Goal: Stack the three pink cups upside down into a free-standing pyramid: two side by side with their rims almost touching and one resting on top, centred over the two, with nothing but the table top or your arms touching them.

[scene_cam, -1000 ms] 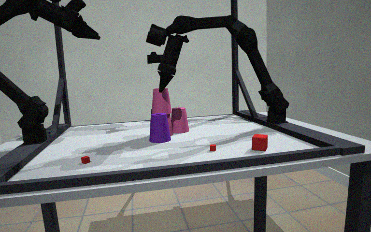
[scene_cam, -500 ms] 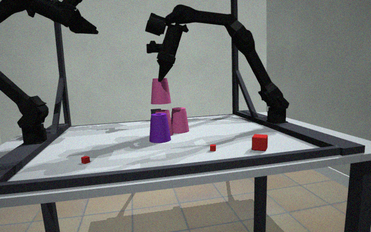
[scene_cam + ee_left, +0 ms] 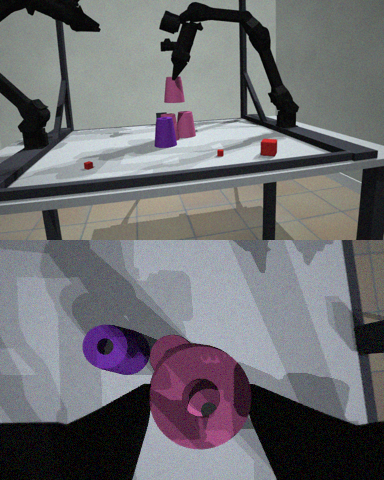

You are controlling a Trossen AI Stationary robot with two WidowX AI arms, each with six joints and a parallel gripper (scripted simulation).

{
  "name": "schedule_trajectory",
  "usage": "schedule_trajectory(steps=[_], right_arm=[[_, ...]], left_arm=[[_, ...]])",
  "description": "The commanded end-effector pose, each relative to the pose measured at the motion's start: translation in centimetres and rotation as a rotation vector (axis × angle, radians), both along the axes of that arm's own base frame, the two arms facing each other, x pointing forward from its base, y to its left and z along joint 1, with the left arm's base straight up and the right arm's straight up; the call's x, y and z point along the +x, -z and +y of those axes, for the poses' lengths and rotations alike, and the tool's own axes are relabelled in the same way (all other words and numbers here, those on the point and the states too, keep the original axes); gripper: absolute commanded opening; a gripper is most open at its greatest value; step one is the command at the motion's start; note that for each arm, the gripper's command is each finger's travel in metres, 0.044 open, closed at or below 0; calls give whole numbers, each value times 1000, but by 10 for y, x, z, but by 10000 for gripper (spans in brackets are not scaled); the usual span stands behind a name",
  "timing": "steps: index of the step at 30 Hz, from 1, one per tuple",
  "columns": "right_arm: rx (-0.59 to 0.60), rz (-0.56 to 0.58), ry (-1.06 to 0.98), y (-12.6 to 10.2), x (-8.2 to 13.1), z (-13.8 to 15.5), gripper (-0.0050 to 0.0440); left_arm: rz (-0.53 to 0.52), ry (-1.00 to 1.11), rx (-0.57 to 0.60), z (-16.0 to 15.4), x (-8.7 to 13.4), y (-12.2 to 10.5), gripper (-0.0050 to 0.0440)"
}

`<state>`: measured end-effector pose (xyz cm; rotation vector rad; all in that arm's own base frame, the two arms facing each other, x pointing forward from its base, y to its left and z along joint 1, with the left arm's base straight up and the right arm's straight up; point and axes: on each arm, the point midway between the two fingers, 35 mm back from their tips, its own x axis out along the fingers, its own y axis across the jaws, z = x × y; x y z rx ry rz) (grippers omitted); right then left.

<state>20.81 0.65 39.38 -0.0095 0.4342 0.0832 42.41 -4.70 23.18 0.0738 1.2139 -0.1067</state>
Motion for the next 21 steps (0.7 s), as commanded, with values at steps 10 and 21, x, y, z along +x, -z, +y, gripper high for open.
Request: schedule_trajectory(steps=[10, 21], right_arm=[[0, 31, -25, 7, 5, 7, 400], [1, 39, -8, 14, 3, 5, 400]], left_arm=[[-28, -5, -2, -1, -7, 11, 224], [-28, -5, -2, 1, -6, 29, 224]])
